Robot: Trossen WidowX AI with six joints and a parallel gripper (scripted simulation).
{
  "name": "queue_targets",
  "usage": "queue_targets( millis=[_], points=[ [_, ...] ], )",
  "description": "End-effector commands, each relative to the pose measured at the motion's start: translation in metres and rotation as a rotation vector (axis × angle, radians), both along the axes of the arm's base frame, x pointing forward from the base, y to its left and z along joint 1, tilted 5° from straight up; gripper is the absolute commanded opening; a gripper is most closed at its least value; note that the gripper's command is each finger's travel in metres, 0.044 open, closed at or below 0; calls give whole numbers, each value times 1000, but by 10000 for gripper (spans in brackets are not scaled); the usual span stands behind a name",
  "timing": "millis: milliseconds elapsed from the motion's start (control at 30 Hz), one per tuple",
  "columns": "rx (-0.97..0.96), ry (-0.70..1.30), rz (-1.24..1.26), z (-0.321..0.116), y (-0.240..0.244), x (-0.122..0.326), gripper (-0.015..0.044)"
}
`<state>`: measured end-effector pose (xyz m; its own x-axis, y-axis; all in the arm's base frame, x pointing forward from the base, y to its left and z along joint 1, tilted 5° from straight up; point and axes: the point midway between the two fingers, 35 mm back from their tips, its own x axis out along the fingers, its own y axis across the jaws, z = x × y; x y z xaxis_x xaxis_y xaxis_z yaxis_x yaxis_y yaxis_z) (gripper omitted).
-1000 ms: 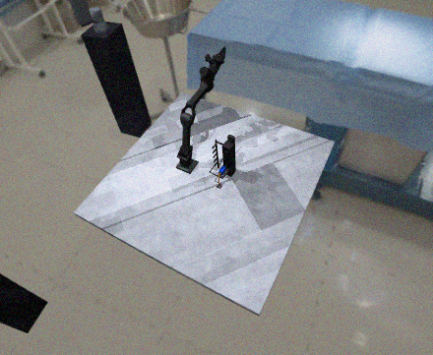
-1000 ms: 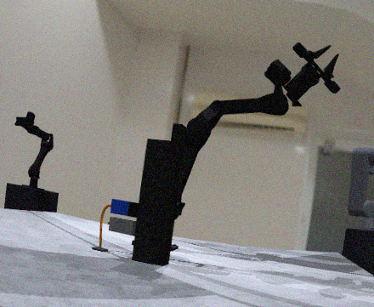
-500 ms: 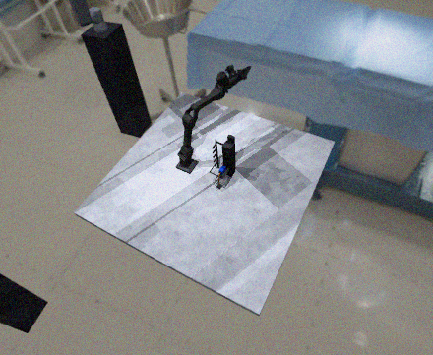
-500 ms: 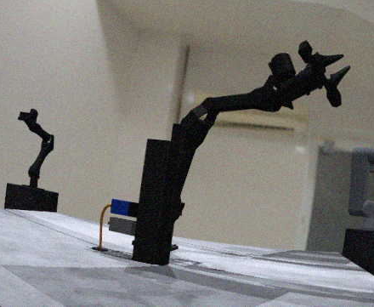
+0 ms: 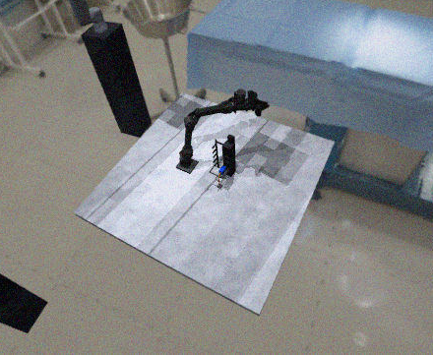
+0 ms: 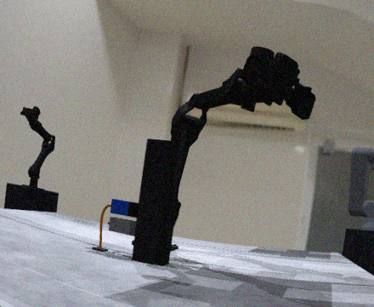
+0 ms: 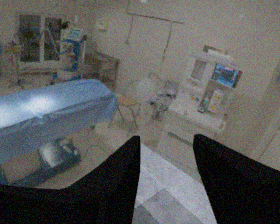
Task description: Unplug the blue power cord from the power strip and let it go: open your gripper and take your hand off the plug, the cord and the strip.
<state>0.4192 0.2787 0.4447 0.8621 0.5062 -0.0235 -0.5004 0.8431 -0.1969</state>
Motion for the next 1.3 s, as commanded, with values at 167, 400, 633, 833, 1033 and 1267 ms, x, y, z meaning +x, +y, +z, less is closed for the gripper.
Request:
queue_targets(
  millis=[167, 400, 633, 833, 1033, 1267],
  points=[
    [176, 403, -308, -79, -129, 46, 160],
    [378, 702, -558, -142, -216, 46, 160],
    [687, 1015, -902, -202, -296, 10, 160],
    [963, 1240, -1236, -242, -345, -43, 160],
    [1293, 1468, -1714, -276, -375, -128, 160],
    [1331, 1488, -1773, -278, -377, -138, 160]
  ],
)
